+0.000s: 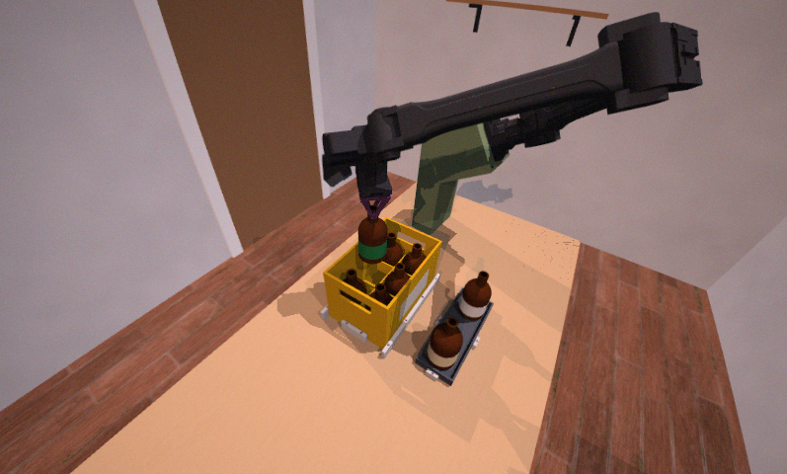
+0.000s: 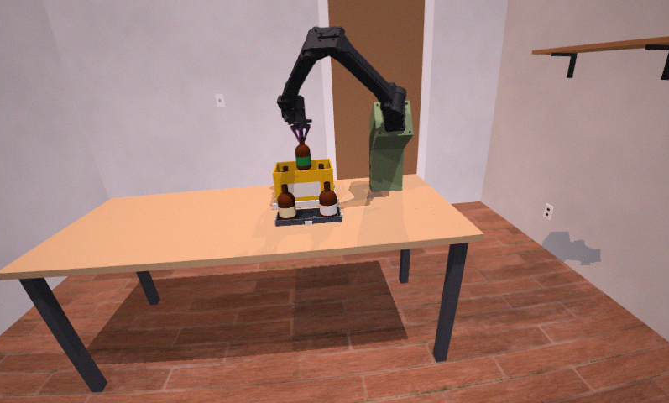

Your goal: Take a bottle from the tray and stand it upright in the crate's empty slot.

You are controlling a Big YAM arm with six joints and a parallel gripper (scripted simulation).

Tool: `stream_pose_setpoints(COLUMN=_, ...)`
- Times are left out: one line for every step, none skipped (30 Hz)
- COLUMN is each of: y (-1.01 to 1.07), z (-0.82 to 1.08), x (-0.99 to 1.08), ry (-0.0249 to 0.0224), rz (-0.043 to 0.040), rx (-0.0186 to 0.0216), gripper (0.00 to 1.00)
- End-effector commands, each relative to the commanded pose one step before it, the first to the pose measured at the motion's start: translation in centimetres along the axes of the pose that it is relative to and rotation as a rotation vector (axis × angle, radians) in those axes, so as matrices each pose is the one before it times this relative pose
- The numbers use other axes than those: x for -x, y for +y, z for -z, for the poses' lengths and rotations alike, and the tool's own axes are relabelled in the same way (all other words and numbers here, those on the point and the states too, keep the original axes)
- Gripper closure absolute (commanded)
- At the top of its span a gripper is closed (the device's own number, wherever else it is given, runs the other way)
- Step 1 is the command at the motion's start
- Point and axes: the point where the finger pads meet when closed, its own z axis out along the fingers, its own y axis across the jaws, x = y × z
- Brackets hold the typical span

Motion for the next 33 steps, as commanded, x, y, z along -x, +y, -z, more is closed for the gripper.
stream_pose_setpoints(y=0.905, z=0.5, x=-0.168, ry=-0.01401, rz=0.01013, rx=0.00609, gripper=1.0)
stream_pose_setpoints(y=0.0, z=0.0, x=0.0, ry=0.0, rz=0.0, rx=0.0, gripper=1.0)
stream_pose_setpoints(y=0.0, z=0.0, x=0.0, ry=0.0, rz=0.0, rx=0.0, gripper=1.0)
stream_pose_setpoints(y=0.0, z=0.0, x=0.0, ry=0.0, rz=0.0, rx=0.0, gripper=1.0)
stream_pose_setpoints(y=0.0, z=0.0, x=0.0, ry=0.0, rz=0.0, rx=0.0, gripper=1.0)
stream_pose_setpoints(y=0.001, z=-0.001, x=0.0, ry=0.0, rz=0.00004, rx=-0.00001, gripper=1.0)
stream_pose_setpoints(y=0.004, z=-0.008, x=0.0, ry=0.00001, rz=0.00027, rx=-0.00007, gripper=1.0)
stream_pose_setpoints(y=0.01, z=-0.021, x=0.001, ry=0.00002, rz=0.00071, rx=-0.00017, gripper=1.0)
stream_pose_setpoints(y=0.02, z=-0.04, x=0.001, ry=0.00003, rz=0.00133, rx=-0.00033, gripper=1.0)
stream_pose_setpoints(y=0.025, z=-0.048, x=0.009, ry=-0.0002, rz=0.00187, rx=-0.00028, gripper=1.0)
stream_pose_setpoints(y=0.016, z=-0.046, x=-0.017, ry=0.00065, rz=0.00039, rx=-0.00038, gripper=1.0)
stream_pose_setpoints(y=0.0, z=0.0, x=0.0, ry=0.0, rz=0.0, rx=0.0, gripper=1.0)
stream_pose_setpoints(y=0.0, z=0.0, x=0.0, ry=0.0, rz=0.0, rx=0.0, gripper=1.0)
stream_pose_setpoints(y=-0.161, z=0.299, x=0.031, ry=-0.0017, rz=-0.01054, rx=0.00392, gripper=1.0)
stream_pose_setpoints(y=0.045, z=-0.096, x=0.024, ry=-0.00067, rz=0.00382, rx=-0.00066, gripper=1.0)
stream_pose_setpoints(y=0.084, z=-0.182, x=0.009, ry=0.0, rz=0.00612, rx=-0.0017, gripper=1.0)
stream_pose_setpoints(y=0.09, z=-0.234, x=-0.096, ry=0.00359, rz=0.00287, rx=-0.0027, gripper=1.0)
stream_pose_setpoints(y=0.06, z=-0.172, x=-0.063, ry=0.00235, rz=0.00186, rx=-0.00175, gripper=1.0)
stream_pose_setpoints(y=-0.004, z=-0.022, x=0.013, ry=-0.00046, rz=-0.00044, rx=0.00067, gripper=1.0)
stream_pose_setpoints(y=-0.05, z=0.077, x=0.064, ry=-0.0024, rz=-0.00198, rx=0.00207, gripper=1.0)
stream_pose_setpoints(y=-0.074, z=0.125, x=0.091, ry=-0.0034, rz=-0.00278, rx=0.00279, gripper=1.0)
stream_pose_setpoints(y=-0.035, z=0.03, x=0.048, ry=-0.0018, rz=-0.00149, rx=0.00153, gripper=1.0)
stream_pose_setpoints(y=0.039, z=-0.158, x=-0.04, ry=0.00146, rz=0.00118, rx=-0.00131, gripper=1.0)
stream_pose_setpoints(y=0.114, z=-0.341, x=-0.127, ry=0.00467, rz=0.00377, rx=-0.0039, gripper=1.0)
stream_pose_setpoints(y=0.093, z=-0.366, x=-0.131, ry=0.00516, rz=0.00321, rx=-0.00369, gripper=1.0)
stream_pose_setpoints(y=-0.111, z=-0.178, x=-0.006, ry=0.00186, rz=-0.00263, rx=-0.0003, gripper=1.0)
stream_pose_setpoints(y=-0.12, z=-0.187, x=-0.006, ry=0.00192, rz=-0.00278, rx=-0.00047, gripper=1.0)
stream_pose_setpoints(y=-0.19, z=-0.037, x=0.073, ry=-0.00084, rz=-0.00528, rx=0.00203, gripper=1.0)
stream_pose_setpoints(y=0.0, z=0.0, x=0.0, ry=0.0, rz=0.0, rx=0.0, gripper=1.0)
stream_pose_setpoints(y=0.0, z=0.0, x=0.0, ry=0.0, rz=0.0, rx=0.0, gripper=1.0)
stream_pose_setpoints(y=-0.71, z=1.165, x=0.656, ry=-0.02256, rz=-0.02319, rx=0.02014, gripper=1.0)
stream_pose_setpoints(y=-0.132, z=-0.212, x=-0.008, ry=0.00232, rz=-0.00323, rx=-0.00007, gripper=1.0)
stream_pose_setpoints(y=-0.047, z=-0.499, x=-0.145, ry=0.00708, rz=0.0008, rx=-0.00563, gripper=1.0)
